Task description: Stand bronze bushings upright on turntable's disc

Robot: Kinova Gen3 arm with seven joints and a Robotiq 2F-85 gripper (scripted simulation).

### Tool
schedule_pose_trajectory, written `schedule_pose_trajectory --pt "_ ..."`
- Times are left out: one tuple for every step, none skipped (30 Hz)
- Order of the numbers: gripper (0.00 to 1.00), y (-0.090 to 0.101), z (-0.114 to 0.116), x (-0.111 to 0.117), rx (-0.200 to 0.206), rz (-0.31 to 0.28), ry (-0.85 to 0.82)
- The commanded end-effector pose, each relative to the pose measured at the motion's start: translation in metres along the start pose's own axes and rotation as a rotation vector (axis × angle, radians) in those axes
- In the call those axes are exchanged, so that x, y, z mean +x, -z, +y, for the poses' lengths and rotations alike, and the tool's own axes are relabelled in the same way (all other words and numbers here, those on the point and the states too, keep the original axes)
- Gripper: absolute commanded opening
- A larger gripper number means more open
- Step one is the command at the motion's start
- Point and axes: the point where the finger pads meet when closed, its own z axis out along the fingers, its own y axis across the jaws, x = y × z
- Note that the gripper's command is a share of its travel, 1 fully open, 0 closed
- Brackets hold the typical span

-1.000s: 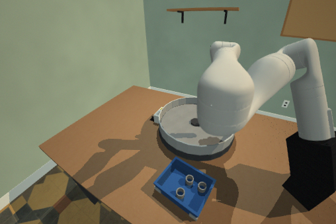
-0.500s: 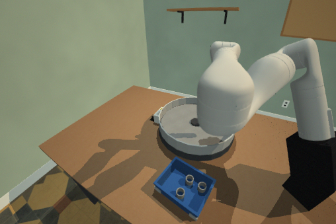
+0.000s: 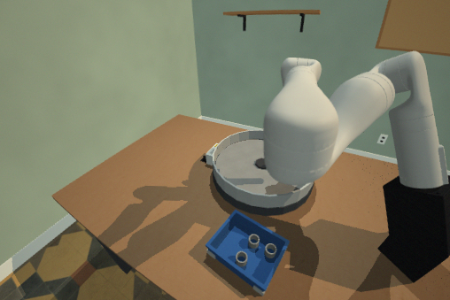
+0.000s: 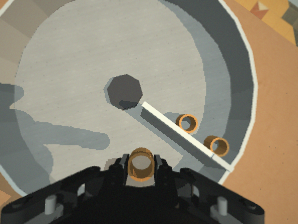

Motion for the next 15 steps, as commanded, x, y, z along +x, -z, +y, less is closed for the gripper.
schedule_pose_trajectory --pt "0.00 -0.0131 0.0019 0.0024 -0.008 0.004 -0.010" --pt "0.00 -0.0154 0.0016 0.0022 -0.008 0.004 -0.009" --pt "0.00 -0.0163 0.0011 0.0017 -0.007 0.004 -0.007" --pt "0.00 -0.0155 -0.0001 0.0012 -0.002 0.002 -0.009" --pt "0.00 -0.0153 -0.0002 0.0011 -0.001 0.002 -0.010" --pt "0.00 -0.0153 -0.0002 0.0011 -0.001 0.002 -0.010" --pt "0.00 -0.0153 -0.0002 0.0011 -0.001 0.002 -0.010" --pt "0.00 -0.0153 -0.0001 0.0010 -0.001 0.002 -0.005" --pt "0.00 -0.0153 -0.0001 0.0010 -0.001 0.002 -0.005" --pt "0.00 -0.0153 -0.0001 0.0010 -0.001 0.002 -0.005" --pt "0.00 -0.0153 -0.0001 0.0010 -0.001 0.002 -0.005" --pt "0.00 -0.0153 -0.0001 0.0010 -0.001 0.002 -0.005" --pt "0.00 -0.0153 -0.0001 0.0010 -0.001 0.002 -0.005" --pt "0.00 -0.0153 -0.0001 0.0010 -0.001 0.002 -0.005" --pt "0.00 -0.0153 -0.0001 0.0010 -0.001 0.002 -0.005"
